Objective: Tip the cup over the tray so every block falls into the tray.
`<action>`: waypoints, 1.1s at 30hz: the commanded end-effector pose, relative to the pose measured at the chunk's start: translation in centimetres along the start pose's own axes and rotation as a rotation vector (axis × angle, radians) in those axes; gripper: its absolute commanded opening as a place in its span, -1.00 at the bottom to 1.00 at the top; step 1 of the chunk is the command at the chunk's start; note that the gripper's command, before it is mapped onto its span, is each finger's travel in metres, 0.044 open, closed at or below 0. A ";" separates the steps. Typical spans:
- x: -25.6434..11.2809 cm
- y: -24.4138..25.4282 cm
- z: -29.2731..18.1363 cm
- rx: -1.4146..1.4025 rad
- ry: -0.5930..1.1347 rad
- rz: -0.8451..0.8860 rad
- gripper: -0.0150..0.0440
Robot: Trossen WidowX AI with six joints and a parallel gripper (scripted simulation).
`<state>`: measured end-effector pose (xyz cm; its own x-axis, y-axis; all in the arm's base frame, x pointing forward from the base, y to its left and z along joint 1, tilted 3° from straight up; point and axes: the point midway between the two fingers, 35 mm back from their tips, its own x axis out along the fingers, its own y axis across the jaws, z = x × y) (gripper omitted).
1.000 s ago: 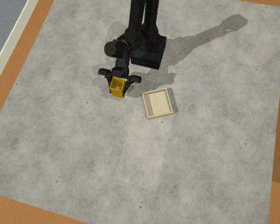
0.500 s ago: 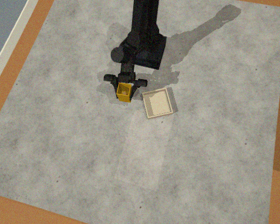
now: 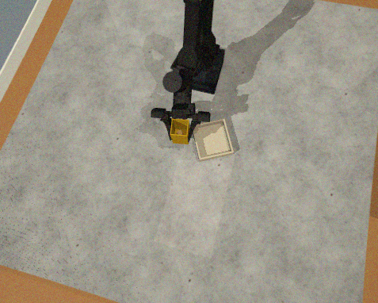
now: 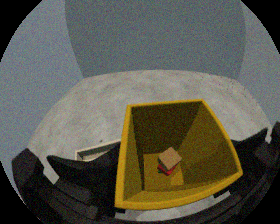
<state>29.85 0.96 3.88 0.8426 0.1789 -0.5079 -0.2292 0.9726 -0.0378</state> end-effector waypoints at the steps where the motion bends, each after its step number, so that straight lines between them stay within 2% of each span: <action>1: 0.3 0.9 0.4 -0.003 -0.005 0.011 -0.49; 33: 0.8 11.4 2.1 -0.071 -0.029 0.159 -0.49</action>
<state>28.96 11.92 4.67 0.8045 0.3301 -0.4938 -0.3924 0.9195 -0.0247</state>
